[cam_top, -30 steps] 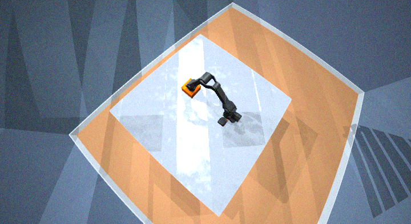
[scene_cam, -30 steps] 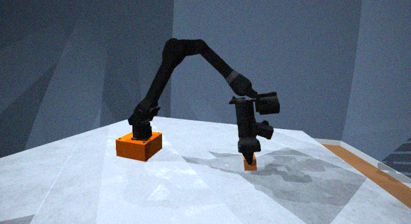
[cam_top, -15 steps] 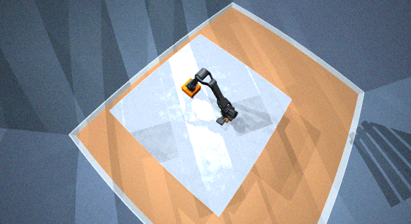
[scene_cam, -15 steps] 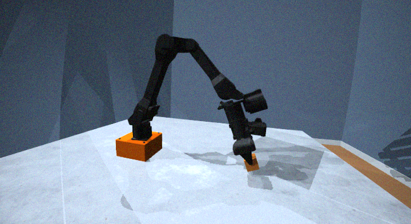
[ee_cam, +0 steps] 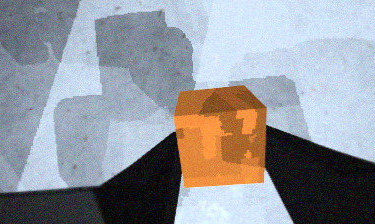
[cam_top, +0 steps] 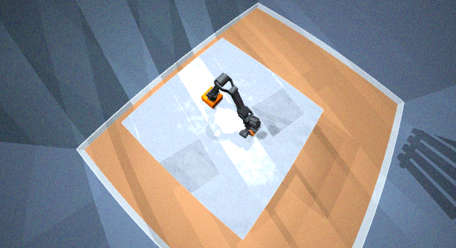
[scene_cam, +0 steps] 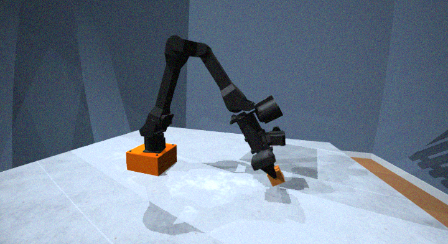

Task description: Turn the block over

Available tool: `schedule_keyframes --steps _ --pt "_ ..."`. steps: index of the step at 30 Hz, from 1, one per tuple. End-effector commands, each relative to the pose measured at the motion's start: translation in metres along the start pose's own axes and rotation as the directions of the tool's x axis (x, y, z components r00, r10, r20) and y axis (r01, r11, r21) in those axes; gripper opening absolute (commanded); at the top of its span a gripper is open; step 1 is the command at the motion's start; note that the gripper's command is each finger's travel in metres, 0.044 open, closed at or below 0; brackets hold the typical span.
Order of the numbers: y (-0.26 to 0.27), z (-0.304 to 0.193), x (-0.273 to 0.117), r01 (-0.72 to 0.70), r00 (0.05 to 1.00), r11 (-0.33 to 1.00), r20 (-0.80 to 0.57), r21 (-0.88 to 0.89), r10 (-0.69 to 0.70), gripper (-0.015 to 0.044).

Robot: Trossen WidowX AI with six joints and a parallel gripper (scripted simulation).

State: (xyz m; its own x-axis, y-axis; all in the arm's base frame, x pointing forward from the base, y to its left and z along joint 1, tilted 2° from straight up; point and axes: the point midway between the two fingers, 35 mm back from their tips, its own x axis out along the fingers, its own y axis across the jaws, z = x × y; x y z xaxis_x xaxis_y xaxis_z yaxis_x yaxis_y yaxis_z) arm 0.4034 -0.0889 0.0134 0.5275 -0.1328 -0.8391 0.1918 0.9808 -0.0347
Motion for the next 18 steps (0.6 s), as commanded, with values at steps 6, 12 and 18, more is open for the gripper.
schedule_keyframes --steps 6,12,18 --pt "0.001 -0.005 0.019 -0.006 0.992 1.0 0.128 -0.002 0.006 0.0" --pt "0.001 -0.008 0.027 -0.006 0.976 1.0 0.218 -0.002 0.007 0.0" --pt "0.001 -0.012 0.029 -0.013 0.952 1.0 0.306 0.002 0.011 0.0"
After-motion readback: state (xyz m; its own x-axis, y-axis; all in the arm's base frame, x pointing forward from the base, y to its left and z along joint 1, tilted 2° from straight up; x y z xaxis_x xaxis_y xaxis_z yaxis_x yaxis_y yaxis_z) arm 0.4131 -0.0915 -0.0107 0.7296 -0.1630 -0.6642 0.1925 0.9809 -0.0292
